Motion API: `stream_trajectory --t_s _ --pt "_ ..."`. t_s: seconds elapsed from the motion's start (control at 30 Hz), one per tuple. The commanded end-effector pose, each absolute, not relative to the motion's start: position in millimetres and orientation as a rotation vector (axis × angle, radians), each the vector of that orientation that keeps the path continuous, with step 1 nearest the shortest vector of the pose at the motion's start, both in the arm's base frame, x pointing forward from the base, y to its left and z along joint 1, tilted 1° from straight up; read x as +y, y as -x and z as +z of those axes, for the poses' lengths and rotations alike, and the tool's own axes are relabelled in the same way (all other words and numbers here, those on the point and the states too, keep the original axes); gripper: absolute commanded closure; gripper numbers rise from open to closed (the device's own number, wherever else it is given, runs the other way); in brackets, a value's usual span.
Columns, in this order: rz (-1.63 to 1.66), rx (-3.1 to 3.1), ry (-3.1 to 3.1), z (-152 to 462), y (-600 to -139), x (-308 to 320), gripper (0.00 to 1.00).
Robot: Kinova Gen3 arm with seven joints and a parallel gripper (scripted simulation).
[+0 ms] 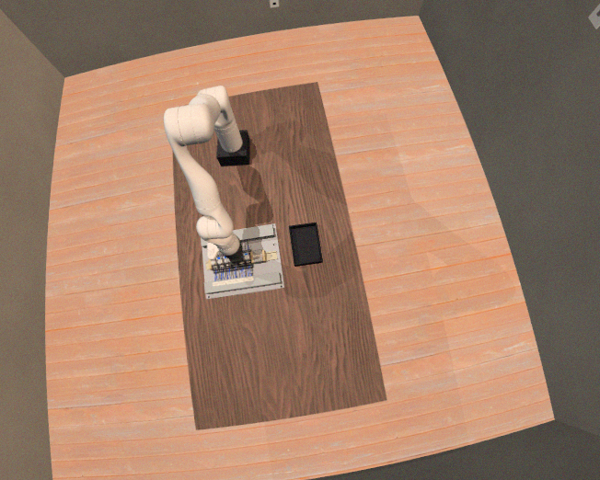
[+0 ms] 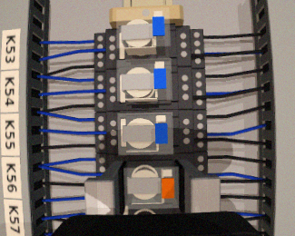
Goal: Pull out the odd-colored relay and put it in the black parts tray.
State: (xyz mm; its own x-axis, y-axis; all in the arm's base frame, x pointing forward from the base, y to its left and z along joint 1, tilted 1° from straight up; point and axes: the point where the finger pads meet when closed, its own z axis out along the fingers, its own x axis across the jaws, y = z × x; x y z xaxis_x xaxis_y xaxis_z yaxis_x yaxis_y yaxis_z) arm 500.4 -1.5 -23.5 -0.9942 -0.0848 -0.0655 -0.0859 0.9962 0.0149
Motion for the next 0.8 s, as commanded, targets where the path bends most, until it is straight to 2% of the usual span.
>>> stream_trajectory --t_s 0.0,0.77 --pt "0.027 3.081 0.132 -22.4 -501.5 -1.5 1.0" --pt "0.025 3.113 0.134 -22.2 -502.4 -1.4 1.0"
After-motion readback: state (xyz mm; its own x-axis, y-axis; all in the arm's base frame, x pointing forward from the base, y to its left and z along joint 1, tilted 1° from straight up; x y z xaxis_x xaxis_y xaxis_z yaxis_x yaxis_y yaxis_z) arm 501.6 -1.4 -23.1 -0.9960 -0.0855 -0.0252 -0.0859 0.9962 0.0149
